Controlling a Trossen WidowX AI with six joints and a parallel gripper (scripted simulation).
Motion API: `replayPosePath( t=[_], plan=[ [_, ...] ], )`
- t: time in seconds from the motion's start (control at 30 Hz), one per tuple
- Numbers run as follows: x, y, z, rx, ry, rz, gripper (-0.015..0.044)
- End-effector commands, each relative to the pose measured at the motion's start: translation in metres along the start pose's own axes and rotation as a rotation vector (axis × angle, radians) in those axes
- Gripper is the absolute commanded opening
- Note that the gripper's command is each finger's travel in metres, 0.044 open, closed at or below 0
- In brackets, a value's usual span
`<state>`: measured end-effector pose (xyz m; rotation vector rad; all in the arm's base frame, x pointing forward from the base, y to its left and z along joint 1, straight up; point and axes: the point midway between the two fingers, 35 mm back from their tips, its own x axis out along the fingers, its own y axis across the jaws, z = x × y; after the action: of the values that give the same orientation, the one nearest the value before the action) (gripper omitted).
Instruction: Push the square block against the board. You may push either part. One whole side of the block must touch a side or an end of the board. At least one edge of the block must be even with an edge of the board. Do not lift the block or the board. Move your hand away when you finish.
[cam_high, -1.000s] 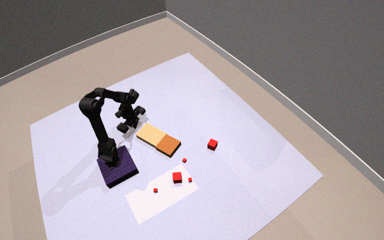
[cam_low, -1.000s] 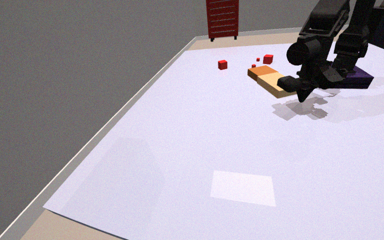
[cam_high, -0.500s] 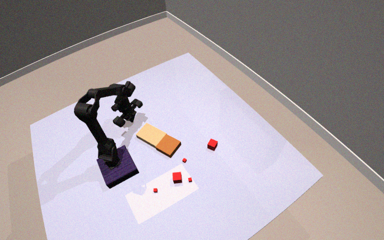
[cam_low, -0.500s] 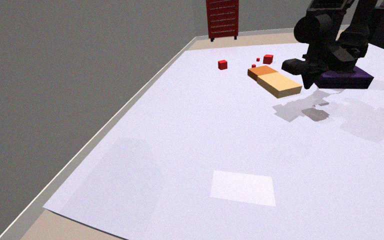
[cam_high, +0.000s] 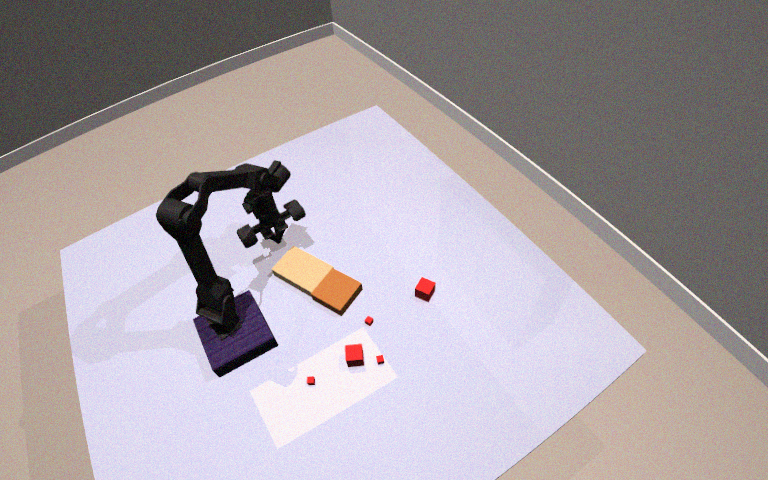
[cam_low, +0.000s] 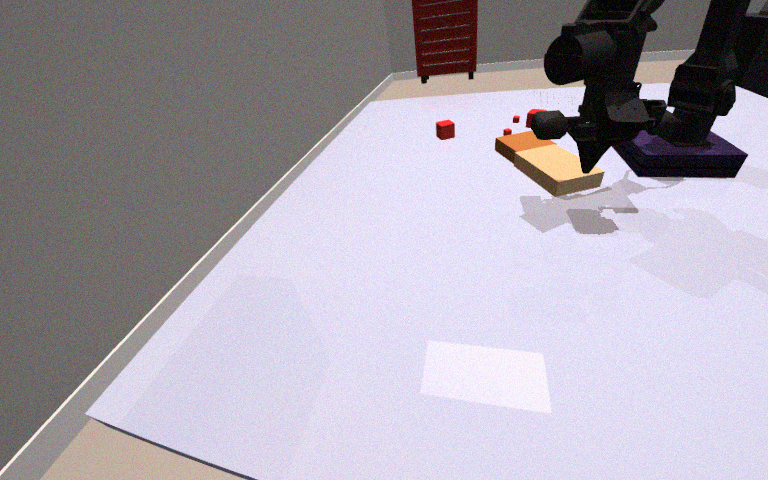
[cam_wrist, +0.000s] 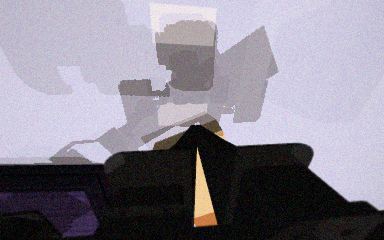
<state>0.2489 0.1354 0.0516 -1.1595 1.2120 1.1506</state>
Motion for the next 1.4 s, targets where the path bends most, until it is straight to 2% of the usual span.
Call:
replayPosePath(
  t=[0.0,0.9,1.1,1.17,1.27,1.37],
  plan=[
    [-0.003,-0.016,-0.007,0.146,-0.004,-0.007,0.0],
    [-0.006,-0.088,-0.079,0.963,0.002,-0.015,0.0],
    [-0.006,-0.089,-0.081,0.985,0.002,-0.015,0.0],
    [0.006,-0.09,-0.081,0.985,0.002,-0.015,0.0],
    [0.046,-0.09,-0.081,0.985,0.002,-0.015,0.0],
    [0.049,-0.09,-0.081,0.985,0.002,-0.015,0.0]
  ],
)
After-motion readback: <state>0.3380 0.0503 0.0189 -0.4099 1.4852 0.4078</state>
